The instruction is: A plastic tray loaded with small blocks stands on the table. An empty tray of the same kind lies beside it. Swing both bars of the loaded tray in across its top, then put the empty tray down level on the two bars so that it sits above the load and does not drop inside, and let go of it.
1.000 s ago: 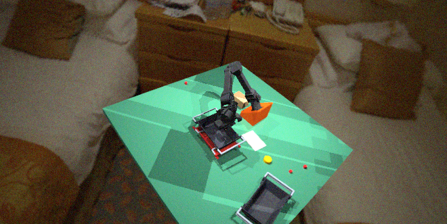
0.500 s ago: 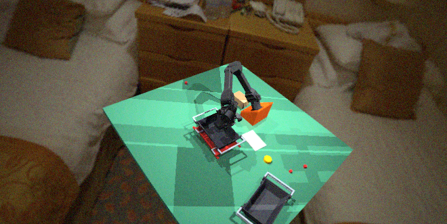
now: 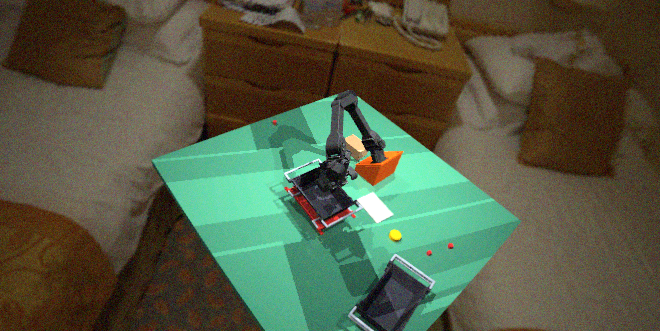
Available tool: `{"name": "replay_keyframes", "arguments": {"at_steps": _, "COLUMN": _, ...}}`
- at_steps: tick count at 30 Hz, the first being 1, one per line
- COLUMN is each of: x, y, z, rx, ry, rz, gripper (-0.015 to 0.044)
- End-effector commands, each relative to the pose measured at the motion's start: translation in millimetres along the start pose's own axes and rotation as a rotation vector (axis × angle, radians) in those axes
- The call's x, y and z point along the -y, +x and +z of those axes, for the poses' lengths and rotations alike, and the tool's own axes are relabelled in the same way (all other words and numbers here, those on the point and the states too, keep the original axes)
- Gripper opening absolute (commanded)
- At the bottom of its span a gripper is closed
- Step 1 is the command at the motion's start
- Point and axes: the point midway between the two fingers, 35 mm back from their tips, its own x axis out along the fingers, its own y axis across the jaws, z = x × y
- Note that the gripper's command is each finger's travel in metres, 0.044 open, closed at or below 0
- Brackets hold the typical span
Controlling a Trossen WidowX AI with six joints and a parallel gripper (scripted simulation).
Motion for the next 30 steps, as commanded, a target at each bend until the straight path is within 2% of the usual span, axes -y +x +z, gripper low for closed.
{"name": "replay_keyframes", "arguments": {"at_steps": 1, "x": 2.8, "y": 4.8, "z": 1.9, "rx": -0.002, "ry": 0.0, "rz": -0.021, "gripper": 0.0}}
{"name": "replay_keyframes", "arguments": {"at_steps": 30, "x": 2.8, "y": 4.7, "z": 1.9, "rx": -0.002, "ry": 0.0, "rz": -0.021, "gripper": 0.0}}
